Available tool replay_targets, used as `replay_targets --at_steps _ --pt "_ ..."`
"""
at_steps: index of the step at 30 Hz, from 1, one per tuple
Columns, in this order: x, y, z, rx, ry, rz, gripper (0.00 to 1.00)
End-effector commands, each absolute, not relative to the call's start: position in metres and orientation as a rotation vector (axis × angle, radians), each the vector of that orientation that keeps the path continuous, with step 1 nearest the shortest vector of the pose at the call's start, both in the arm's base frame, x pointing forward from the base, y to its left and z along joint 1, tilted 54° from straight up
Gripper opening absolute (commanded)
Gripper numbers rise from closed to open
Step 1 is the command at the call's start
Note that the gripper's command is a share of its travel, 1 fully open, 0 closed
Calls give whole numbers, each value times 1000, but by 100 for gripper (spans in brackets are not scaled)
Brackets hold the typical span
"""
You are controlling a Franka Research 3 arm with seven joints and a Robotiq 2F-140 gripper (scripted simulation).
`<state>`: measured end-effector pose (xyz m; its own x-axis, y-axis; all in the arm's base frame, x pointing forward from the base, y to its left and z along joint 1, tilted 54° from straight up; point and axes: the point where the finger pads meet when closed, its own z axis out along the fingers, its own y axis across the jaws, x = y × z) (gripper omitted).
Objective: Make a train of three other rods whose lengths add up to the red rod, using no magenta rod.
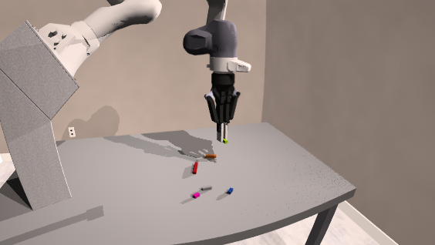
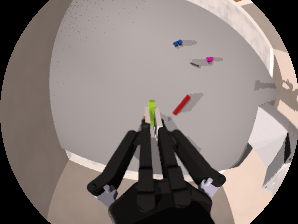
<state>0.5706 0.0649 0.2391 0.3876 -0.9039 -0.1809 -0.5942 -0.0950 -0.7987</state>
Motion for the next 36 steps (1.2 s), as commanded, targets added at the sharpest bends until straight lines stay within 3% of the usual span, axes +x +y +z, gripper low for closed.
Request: replay_targets --at_steps 1,9,36 --pt "566 68 235 -1797 1317 -429 3" --pt "569 64 233 -1771 1346 -409 3" --pt "602 -45 190 -1081 1908 44 3"
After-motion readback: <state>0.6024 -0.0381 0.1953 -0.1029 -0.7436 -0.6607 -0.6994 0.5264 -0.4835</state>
